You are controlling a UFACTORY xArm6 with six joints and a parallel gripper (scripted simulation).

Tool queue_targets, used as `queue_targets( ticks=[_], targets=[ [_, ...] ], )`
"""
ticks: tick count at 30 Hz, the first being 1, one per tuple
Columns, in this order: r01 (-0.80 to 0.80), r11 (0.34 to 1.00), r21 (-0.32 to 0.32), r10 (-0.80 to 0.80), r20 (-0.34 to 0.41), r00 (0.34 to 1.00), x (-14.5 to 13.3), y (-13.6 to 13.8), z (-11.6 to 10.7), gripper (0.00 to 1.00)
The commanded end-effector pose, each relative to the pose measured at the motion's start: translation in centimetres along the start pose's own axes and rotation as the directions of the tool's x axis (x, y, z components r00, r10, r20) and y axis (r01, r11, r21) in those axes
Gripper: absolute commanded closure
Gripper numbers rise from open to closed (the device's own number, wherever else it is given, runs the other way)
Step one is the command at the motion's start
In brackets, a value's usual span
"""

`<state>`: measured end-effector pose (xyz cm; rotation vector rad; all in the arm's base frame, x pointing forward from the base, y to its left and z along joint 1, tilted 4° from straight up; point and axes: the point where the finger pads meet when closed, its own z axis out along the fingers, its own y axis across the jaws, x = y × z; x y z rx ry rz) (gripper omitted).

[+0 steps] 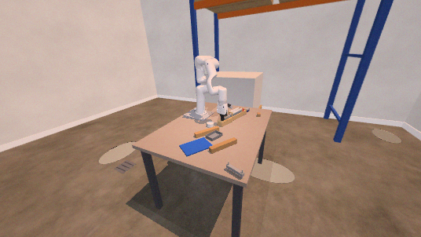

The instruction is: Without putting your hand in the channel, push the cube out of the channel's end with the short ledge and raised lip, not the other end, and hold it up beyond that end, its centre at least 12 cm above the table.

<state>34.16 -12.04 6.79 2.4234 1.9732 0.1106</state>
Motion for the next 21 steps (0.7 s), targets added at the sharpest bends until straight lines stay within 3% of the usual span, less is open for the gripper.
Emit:
queue_targets(
  ticks=[1,21],
  targets=[
    [0.000,1.000,-0.004,0.000,0.001,1.000,0.2,0.2,-0.1,1.00],
    [0.000,1.000,-0.004,0.000,0.001,1.000,1.8,0.2,-0.1,1.00]
  ],
)
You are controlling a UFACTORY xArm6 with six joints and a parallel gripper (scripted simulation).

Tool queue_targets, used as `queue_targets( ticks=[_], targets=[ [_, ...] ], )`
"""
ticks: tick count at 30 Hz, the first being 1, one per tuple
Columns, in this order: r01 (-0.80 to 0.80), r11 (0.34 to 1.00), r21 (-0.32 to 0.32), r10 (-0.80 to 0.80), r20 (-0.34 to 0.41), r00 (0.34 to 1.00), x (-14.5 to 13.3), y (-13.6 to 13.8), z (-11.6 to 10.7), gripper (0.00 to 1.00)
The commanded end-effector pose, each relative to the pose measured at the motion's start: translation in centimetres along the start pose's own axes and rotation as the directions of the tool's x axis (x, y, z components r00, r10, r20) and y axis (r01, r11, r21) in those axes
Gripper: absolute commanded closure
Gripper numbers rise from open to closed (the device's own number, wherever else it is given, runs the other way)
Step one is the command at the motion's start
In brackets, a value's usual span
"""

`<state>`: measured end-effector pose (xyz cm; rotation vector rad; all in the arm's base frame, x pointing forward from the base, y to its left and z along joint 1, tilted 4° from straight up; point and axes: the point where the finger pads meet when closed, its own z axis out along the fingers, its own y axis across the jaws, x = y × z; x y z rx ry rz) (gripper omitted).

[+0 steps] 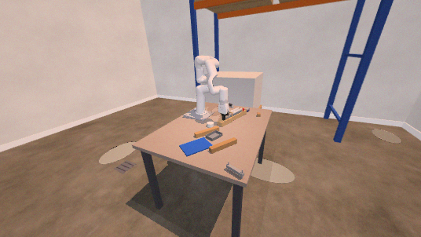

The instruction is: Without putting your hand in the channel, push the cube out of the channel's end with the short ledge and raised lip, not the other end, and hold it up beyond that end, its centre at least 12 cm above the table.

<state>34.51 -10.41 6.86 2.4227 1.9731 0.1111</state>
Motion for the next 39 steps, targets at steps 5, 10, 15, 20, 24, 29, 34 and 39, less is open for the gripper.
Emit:
queue_targets(
  ticks=[5,10,15,20,24,29,34,39],
  targets=[
    [0.000,1.000,-0.003,0.000,0.000,1.000,0.5,0.1,-0.4,1.00],
    [0.000,1.000,-0.003,0.000,0.000,1.000,0.5,0.1,-4.7,1.00],
    [0.000,1.000,-0.003,0.000,0.000,1.000,0.5,0.1,-7.0,1.00],
    [0.000,1.000,-0.003,0.000,0.000,1.000,0.5,0.1,-7.3,1.00],
    [0.000,1.000,-0.003,0.000,0.000,1.000,0.5,0.1,-7.3,1.00],
    [0.000,1.000,-0.003,0.000,0.001,1.000,1.3,0.5,-7.3,1.00],
    [0.000,1.000,0.000,0.000,0.002,1.000,5.6,2.0,-7.3,1.00],
    [0.001,1.000,0.001,-0.001,0.004,1.000,14.0,2.5,-7.4,1.00]
  ],
)
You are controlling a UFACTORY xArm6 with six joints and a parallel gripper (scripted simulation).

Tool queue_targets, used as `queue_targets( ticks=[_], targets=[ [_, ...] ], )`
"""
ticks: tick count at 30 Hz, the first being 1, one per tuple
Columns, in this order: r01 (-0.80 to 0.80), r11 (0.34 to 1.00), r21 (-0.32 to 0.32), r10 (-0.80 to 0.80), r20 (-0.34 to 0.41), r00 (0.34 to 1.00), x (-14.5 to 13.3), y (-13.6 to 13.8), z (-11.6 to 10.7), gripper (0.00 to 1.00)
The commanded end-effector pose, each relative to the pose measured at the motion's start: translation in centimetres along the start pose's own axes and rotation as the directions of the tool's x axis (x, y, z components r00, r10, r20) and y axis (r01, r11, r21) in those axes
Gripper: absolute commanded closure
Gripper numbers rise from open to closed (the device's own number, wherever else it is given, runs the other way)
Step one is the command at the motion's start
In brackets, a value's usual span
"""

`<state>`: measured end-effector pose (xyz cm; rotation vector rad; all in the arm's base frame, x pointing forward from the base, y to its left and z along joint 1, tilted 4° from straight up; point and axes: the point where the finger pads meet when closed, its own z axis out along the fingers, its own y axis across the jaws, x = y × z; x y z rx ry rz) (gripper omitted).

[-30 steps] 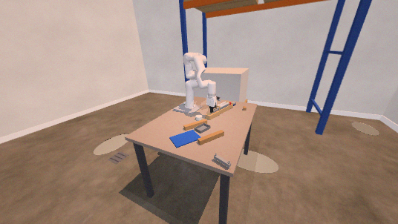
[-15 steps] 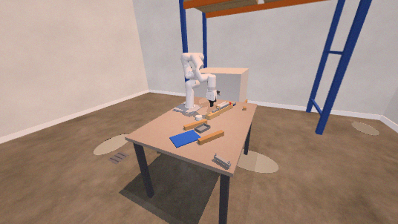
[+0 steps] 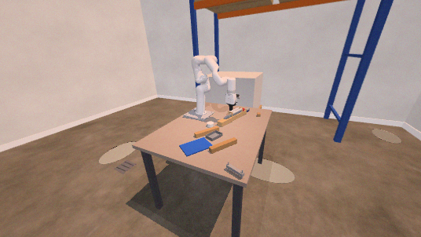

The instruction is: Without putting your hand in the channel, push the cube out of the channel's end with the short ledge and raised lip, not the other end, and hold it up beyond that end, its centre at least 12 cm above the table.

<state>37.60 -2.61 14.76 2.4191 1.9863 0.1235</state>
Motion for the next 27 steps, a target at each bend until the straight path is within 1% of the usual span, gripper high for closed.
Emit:
queue_targets(
  ticks=[1,8,10,11,13,27],
  targets=[
    [-0.007,1.000,0.000,0.007,0.013,1.000,6.9,0.5,0.1,1.00],
    [-0.007,1.000,-0.004,0.007,0.010,1.000,17.4,-1.3,0.2,1.00],
    [-0.007,1.000,-0.004,0.007,0.010,1.000,17.4,-1.3,0.2,1.00],
    [-0.007,1.000,-0.004,0.007,0.010,1.000,21.8,-1.7,0.4,0.57],
    [-0.007,1.000,-0.004,0.007,0.010,1.000,23.6,-1.7,0.5,0.57],
    [-0.007,1.000,-0.004,0.007,0.010,1.000,23.6,-1.7,0.5,0.57]
  ],
)
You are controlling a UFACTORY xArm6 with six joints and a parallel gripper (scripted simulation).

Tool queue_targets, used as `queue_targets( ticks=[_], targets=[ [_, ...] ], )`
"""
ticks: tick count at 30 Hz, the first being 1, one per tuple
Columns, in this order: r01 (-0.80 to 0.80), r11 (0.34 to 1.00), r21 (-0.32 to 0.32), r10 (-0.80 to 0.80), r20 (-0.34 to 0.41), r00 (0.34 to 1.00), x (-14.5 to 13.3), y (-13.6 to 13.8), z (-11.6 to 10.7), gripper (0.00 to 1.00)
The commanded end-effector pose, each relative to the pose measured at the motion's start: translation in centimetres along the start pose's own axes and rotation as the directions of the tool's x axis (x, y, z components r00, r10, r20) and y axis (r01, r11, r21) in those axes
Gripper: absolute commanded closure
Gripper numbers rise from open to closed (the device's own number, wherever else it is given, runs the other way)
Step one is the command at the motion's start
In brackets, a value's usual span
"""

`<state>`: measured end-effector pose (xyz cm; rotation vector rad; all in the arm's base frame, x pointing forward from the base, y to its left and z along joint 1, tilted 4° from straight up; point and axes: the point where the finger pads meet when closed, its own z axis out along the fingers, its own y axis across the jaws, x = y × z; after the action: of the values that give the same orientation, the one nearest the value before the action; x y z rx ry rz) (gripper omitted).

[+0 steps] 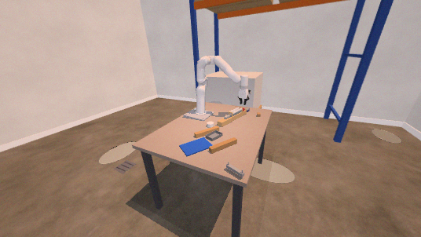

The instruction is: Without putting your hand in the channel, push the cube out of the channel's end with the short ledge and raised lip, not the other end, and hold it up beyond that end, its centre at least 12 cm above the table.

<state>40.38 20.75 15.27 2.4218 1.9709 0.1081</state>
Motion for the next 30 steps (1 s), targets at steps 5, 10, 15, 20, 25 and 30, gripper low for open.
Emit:
queue_targets(
  ticks=[5,10,15,20,25,30],
  targets=[
    [0.001,1.000,-0.003,-0.001,-0.003,1.000,0.1,0.1,-0.2,0.57],
    [0.001,1.000,-0.003,-0.001,-0.003,1.000,0.1,0.1,-0.2,0.57],
    [0.001,1.000,-0.003,-0.001,-0.003,1.000,0.1,0.1,-0.2,0.57],
    [0.001,1.000,-0.003,-0.001,-0.002,1.000,0.2,0.1,0.3,0.57],
    [0.001,1.000,-0.003,-0.001,-0.002,1.000,0.2,0.3,3.3,0.57],
    [0.001,1.000,-0.003,-0.001,-0.002,1.000,0.2,0.3,4.3,0.57]
  ],
)
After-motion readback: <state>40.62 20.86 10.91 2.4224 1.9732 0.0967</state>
